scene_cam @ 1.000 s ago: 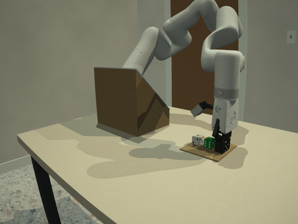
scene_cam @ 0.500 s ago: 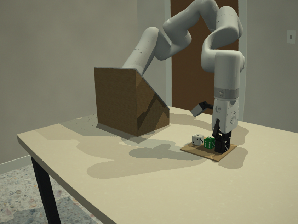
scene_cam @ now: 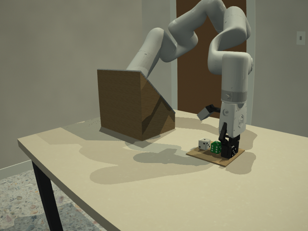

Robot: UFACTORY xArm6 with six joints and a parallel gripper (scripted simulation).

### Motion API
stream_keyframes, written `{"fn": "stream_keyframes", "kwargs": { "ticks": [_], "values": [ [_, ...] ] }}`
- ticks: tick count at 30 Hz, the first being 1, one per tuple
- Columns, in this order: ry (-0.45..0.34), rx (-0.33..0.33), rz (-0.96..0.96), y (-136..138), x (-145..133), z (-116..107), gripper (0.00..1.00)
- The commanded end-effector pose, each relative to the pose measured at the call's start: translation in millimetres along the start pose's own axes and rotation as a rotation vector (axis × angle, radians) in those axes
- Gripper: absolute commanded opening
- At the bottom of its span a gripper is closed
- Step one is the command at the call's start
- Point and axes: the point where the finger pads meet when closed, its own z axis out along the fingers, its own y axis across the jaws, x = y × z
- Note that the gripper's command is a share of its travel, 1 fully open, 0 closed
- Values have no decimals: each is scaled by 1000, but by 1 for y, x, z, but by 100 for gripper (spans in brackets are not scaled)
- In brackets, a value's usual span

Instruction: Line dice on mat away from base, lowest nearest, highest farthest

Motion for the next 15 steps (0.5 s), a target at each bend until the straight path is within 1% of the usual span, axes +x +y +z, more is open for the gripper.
{"fn": "stream_keyframes", "kwargs": {
  "ticks": [1,10,15],
  "values": [
    [-3,1,-1,0,-1,-1,47],
    [-3,1,-1,0,-1,-3,47],
    [-3,1,-1,0,-1,-16,47]
  ]
}}
